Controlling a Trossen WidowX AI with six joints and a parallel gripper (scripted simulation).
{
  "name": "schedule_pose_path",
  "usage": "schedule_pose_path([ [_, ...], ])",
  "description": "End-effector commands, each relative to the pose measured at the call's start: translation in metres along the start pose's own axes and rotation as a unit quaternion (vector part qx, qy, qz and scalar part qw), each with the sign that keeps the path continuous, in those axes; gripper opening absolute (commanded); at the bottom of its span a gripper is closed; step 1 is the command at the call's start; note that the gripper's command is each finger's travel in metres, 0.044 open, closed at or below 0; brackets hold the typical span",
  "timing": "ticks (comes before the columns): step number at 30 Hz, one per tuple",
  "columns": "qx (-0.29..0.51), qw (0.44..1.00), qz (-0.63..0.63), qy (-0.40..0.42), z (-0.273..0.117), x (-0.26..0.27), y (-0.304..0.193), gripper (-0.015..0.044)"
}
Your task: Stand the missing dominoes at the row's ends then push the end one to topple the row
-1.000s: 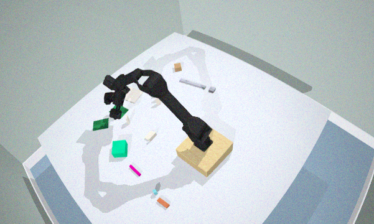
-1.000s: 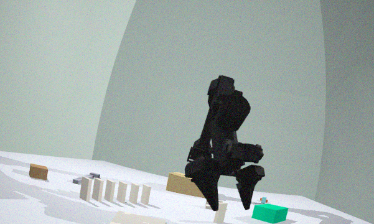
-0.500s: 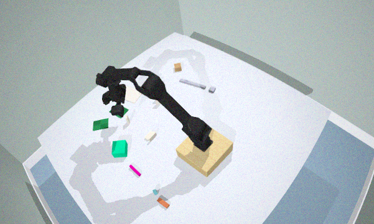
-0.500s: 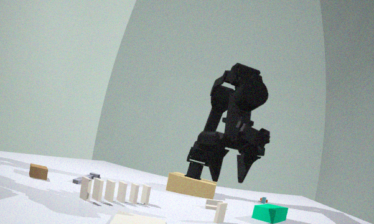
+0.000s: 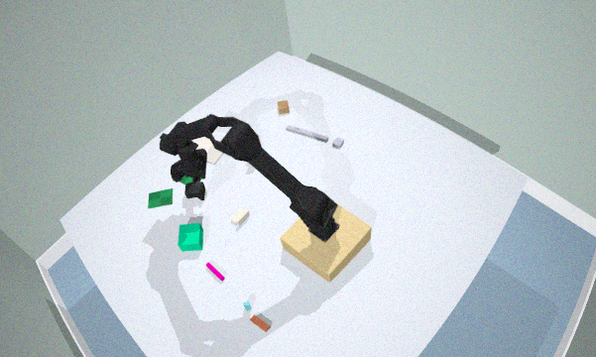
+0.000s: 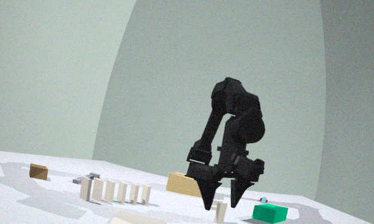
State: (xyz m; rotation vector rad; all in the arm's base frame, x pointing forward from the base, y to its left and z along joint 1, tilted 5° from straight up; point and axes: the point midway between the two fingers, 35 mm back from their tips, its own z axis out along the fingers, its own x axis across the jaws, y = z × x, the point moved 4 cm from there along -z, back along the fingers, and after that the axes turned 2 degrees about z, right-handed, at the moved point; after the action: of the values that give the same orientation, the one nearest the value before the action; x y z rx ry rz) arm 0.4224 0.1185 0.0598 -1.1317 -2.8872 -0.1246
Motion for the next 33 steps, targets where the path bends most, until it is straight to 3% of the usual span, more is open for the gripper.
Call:
schedule_pose_path([
  [1,-0.006,1.0,0.001,-0.006,0.0,-0.001,0.001,0.044],
  [9,-0.006,1.0,0.001,-0.006,0.011,0.0,0.001,0.044],
  [22,-0.006,1.0,0.001,-0.006,0.011,0.0,0.001,0.0107],
  [33,-0.006,1.0,0.001,-0.006,0.003,-0.001,0.002,0.0107],
])
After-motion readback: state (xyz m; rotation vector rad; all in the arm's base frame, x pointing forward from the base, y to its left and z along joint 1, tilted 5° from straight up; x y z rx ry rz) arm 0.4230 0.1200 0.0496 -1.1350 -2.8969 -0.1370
